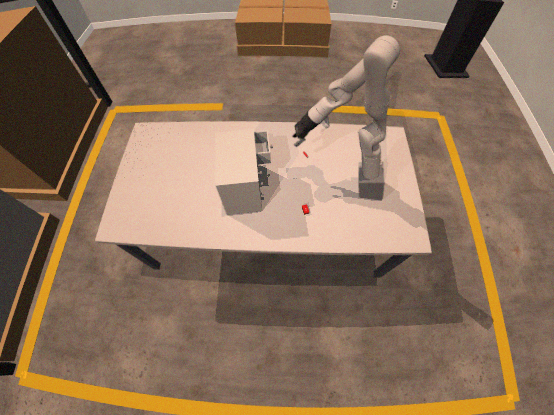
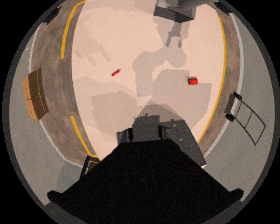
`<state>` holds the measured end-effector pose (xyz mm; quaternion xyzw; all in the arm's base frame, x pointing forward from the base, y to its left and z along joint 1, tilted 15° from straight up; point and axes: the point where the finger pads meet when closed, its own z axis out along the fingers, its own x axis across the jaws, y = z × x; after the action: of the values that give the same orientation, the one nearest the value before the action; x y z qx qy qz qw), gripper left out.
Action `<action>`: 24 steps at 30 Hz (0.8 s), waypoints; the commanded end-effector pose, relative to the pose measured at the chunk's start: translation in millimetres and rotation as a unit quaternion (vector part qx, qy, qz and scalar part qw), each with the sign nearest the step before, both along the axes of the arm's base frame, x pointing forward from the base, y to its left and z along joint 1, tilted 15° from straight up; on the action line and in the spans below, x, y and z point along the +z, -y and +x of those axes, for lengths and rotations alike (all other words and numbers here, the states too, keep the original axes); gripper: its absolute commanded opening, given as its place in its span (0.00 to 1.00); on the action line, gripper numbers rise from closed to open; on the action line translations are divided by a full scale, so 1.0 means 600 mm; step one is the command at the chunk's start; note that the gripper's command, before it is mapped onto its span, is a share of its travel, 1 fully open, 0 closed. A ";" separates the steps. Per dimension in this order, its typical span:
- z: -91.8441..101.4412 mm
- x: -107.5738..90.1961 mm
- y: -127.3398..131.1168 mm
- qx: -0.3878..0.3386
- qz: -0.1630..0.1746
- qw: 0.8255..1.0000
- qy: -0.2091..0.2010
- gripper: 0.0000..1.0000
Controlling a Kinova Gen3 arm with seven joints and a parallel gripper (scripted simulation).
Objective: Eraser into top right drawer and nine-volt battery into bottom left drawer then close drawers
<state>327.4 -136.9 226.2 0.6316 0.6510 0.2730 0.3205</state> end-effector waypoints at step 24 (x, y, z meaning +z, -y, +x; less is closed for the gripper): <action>-0.004 -0.005 0.006 -0.007 0.000 1.000 -0.002 0.00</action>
<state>327.1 -138.2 225.8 0.6325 0.6498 0.2722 0.3218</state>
